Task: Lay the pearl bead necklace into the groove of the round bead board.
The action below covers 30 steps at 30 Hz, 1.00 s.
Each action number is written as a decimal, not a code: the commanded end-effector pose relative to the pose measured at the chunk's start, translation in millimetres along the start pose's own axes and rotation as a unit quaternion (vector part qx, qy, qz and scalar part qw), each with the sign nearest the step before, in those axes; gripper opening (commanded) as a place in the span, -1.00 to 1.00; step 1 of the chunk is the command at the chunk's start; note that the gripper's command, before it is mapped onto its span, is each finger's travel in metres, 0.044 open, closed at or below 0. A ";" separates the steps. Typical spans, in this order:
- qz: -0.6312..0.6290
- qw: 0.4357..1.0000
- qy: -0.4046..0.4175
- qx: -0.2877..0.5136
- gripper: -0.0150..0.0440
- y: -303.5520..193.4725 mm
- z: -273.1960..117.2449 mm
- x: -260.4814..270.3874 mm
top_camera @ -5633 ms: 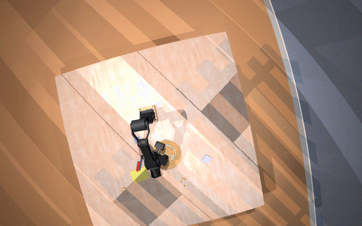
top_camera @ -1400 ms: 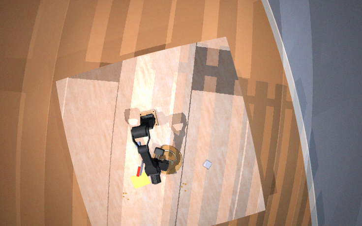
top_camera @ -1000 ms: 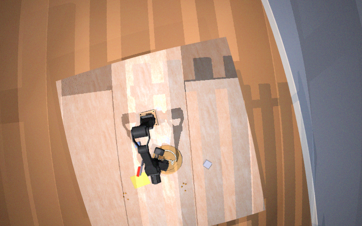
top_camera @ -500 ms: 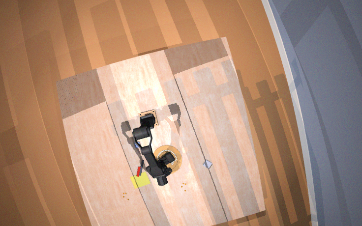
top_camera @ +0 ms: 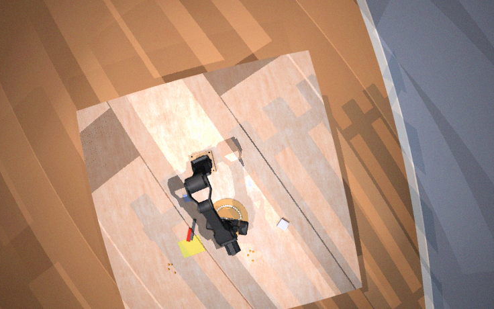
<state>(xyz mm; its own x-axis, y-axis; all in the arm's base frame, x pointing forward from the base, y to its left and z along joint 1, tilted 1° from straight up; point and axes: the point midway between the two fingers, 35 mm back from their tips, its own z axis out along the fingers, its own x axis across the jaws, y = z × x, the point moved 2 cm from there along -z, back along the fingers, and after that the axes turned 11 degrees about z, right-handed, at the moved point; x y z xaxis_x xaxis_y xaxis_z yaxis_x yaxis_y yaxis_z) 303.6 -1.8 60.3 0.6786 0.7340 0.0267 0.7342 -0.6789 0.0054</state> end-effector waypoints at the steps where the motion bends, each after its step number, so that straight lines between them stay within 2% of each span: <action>1: 0.353 0.935 -0.003 0.005 -0.08 -16.8 -9.5 38.3; 6: 0.452 0.892 -0.003 0.005 -0.08 -21.0 -11.7 45.9; 22: 0.453 0.891 -0.003 0.005 -0.08 -21.1 -11.7 46.0; 28: 0.453 0.891 -0.003 0.005 -0.08 -21.3 4.4 45.9; 30: 0.450 0.893 0.001 0.002 -0.08 -19.5 -4.7 47.0</action>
<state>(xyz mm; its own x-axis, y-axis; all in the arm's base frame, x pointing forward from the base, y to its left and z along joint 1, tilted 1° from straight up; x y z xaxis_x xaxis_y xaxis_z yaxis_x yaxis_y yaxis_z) 320.6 45.9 64.4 0.9939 -0.1093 0.0173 -0.1089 -0.9938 -0.0220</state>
